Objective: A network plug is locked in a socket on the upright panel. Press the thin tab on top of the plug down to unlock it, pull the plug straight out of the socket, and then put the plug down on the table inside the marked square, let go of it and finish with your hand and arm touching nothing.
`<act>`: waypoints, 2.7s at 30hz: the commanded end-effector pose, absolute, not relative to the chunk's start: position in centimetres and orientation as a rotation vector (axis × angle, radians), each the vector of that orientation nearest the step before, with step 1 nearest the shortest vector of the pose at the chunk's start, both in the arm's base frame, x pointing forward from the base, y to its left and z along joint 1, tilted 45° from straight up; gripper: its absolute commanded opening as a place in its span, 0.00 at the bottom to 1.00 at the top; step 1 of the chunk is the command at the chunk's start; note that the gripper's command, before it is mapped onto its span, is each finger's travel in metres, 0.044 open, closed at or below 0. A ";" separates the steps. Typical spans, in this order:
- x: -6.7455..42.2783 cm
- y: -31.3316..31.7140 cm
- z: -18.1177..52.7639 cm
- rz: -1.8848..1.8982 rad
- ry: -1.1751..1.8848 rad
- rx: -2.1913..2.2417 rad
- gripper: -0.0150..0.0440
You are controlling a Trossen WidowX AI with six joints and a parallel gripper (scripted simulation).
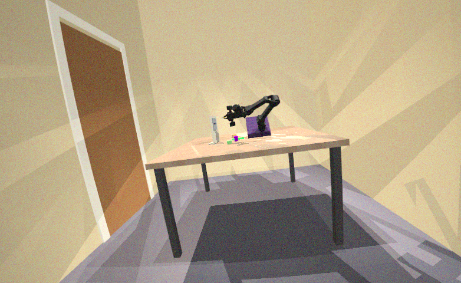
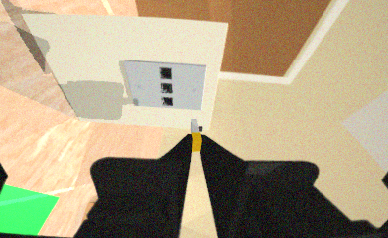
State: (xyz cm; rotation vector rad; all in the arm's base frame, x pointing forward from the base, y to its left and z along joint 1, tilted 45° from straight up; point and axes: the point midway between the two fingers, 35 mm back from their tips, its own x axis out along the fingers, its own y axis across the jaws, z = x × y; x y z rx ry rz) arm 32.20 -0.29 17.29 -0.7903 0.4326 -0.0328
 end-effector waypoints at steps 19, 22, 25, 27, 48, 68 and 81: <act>28.1 -0.9 4.7 0.403 0.947 -0.564 0.25; 27.0 -0.7 3.5 0.457 1.007 -0.496 0.25; 25.9 -0.5 2.5 0.508 1.063 -0.419 0.25; 25.2 -0.3 1.9 0.540 1.097 -0.364 0.25; 24.3 1.1 0.1 0.579 1.138 -0.291 0.25; 24.0 3.1 -1.8 0.579 1.137 -0.290 0.25; 23.6 4.3 -2.8 0.580 1.135 -0.288 0.25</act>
